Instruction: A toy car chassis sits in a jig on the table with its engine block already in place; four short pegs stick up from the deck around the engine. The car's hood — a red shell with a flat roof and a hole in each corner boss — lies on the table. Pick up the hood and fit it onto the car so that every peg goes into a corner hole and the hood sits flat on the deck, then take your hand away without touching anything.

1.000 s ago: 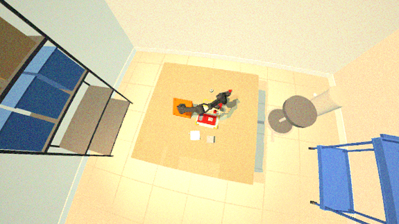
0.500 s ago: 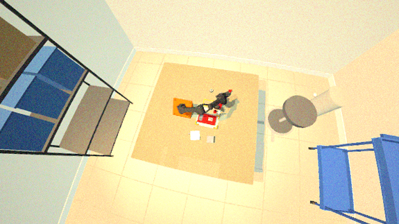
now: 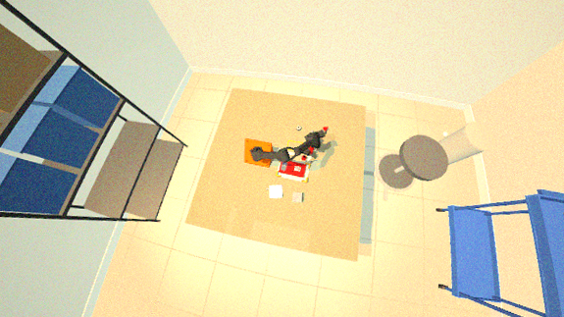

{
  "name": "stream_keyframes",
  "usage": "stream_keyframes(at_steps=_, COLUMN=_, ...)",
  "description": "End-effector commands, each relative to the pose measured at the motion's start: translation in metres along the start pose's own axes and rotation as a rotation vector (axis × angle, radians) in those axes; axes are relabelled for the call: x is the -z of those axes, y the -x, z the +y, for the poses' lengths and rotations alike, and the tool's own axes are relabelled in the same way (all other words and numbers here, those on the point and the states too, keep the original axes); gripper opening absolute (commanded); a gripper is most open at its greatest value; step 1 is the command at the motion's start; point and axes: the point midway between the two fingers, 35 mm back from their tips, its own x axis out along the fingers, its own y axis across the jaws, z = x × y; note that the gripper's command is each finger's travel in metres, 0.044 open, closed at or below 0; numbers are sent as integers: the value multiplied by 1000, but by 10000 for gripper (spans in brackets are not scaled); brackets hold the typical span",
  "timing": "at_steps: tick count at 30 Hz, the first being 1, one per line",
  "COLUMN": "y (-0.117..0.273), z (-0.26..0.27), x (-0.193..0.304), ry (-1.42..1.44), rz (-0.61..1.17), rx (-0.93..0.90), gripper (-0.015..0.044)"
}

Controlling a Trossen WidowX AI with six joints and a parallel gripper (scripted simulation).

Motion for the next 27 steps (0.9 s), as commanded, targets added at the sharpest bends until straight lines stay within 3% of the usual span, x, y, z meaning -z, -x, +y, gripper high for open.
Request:
stream_keyframes(at_steps=1, y=-3, z=0, x=1, ry=7, rz=-1, rx=4, gripper=440)
stream_keyframes(at_steps=27, y=-16, z=0, x=1, ry=7, rz=-1, rx=5, gripper=440)
